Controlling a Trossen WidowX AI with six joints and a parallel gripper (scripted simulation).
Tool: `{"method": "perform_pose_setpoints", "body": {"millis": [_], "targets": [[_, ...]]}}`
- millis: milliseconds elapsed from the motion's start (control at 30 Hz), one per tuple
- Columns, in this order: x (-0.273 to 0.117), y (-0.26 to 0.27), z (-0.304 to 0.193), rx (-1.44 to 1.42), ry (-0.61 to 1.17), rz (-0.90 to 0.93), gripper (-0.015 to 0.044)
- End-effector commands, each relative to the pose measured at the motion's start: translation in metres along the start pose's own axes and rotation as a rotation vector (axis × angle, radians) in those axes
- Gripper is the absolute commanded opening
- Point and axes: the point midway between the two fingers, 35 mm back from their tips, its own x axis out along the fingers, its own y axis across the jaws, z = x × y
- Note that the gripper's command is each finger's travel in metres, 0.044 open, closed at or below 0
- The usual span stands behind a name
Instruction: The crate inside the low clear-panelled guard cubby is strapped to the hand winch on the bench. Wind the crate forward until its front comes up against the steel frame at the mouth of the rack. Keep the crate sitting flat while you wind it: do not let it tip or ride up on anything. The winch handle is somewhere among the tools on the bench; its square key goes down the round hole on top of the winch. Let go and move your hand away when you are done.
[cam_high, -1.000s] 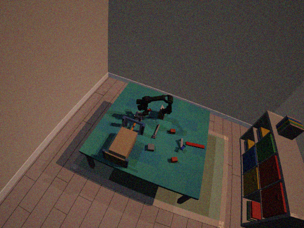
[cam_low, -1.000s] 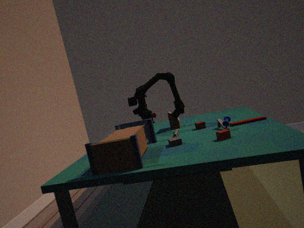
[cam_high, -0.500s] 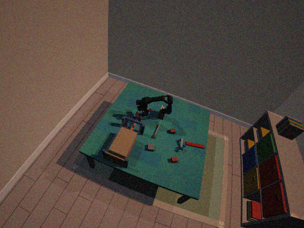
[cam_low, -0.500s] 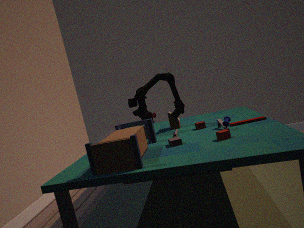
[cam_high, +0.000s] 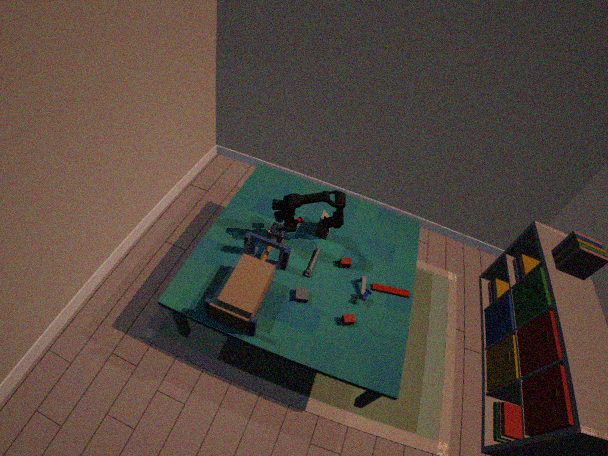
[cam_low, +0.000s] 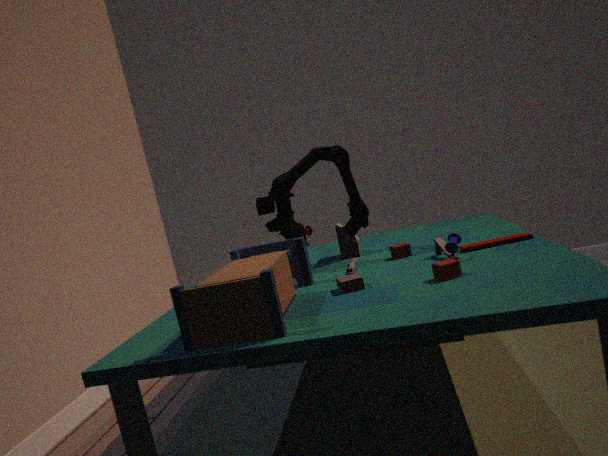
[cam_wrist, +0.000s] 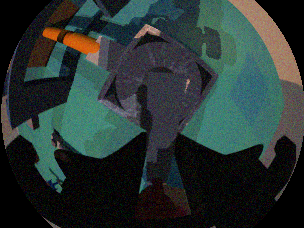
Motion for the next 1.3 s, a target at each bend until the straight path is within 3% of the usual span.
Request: {"method": "perform_pose_setpoints", "body": {"millis": [0, 133, 1267], "targets": [[-0.0001, 0.0, -0.0005, 0.001, 0.002, -0.001, 0.0045], [-0.0001, 0.0, -0.0005, 0.001, 0.002, -0.001, 0.0], [-0.0017, 0.0049, 0.0057, 0.08, 0.087, -0.016, 0.0]]}}
